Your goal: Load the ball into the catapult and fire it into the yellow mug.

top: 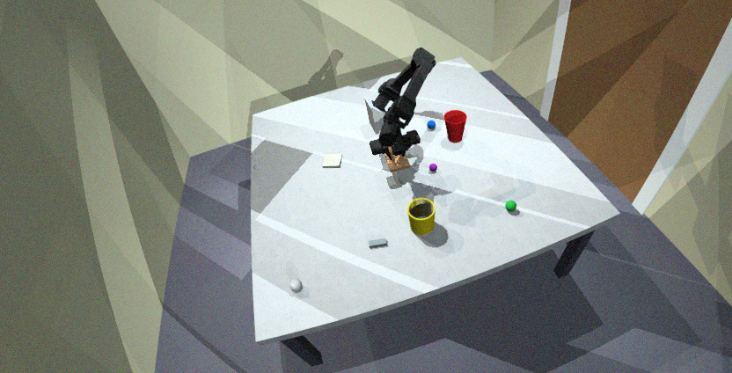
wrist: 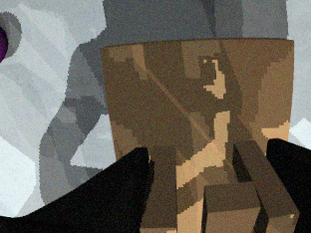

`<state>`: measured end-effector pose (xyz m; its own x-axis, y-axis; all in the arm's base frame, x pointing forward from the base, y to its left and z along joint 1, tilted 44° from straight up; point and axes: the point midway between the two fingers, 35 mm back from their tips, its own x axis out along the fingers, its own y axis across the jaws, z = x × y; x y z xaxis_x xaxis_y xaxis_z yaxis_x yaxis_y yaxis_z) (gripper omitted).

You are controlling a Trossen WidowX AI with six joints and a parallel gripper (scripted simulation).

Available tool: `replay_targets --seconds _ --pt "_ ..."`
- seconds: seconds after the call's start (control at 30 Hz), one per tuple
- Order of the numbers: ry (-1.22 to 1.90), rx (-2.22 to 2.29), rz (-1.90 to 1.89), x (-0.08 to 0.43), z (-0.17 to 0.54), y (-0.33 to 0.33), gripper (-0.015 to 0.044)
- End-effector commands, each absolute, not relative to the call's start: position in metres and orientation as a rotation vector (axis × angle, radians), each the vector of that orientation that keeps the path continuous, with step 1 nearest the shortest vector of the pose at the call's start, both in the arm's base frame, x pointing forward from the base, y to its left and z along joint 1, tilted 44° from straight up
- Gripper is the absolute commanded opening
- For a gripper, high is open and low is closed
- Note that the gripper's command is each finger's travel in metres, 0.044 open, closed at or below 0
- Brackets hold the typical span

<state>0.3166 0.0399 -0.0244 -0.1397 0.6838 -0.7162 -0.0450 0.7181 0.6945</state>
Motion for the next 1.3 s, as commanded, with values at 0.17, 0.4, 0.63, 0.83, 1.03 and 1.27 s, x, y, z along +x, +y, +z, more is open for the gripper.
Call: replay_targets --seconds 0.17,0.4,0.63,0.83,1.03,1.27 --pt "1.575 0.523 0.675 0.324 -0.018 0.034 0.0000" --pt "1.574 0.524 0.674 0.323 -0.026 0.042 0.0000" --pt "1.574 0.525 0.674 0.322 -0.034 0.050 0.0000" --pt "1.574 0.526 0.675 0.320 -0.041 0.057 0.0000" --pt "1.574 0.527 0.675 0.319 -0.048 0.063 0.0000" --pt "1.579 0.516 0.681 0.318 -0.047 0.064 0.0000"
